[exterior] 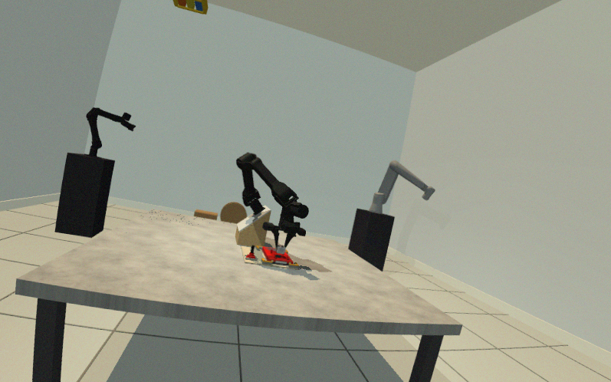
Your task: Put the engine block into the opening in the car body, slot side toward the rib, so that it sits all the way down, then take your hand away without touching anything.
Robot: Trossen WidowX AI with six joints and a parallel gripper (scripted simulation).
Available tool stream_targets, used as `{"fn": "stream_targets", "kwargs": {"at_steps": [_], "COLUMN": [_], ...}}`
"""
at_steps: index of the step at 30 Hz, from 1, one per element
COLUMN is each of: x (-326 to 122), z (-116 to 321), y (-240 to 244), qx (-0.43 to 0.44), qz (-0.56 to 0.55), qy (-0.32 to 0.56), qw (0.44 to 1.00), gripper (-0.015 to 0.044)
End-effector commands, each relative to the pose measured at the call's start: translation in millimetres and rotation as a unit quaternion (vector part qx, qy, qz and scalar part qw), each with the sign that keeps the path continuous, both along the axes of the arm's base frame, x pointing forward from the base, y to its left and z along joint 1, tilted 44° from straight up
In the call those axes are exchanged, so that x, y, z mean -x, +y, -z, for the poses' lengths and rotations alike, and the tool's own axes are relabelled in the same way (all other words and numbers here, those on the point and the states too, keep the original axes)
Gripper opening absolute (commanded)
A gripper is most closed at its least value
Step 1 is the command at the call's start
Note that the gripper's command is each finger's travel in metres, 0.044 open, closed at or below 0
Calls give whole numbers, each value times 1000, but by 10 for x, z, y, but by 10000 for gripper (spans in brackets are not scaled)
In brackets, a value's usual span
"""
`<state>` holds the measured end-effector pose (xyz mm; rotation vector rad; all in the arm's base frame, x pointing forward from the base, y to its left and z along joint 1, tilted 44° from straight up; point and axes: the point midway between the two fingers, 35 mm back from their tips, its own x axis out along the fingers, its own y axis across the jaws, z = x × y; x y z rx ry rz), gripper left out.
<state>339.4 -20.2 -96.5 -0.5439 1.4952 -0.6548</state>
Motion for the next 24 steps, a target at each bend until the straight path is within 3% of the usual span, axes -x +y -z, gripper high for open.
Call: {"fn": "stream_targets", "kwargs": {"at_steps": [1, 24], "x": [4, 5], "z": [13, 45], "y": [-13, -44], "qx": [-1, -1], "qz": [-2, 0], "qy": [3, 1], "qw": [1000, 1000], "gripper": [160, 160]}}
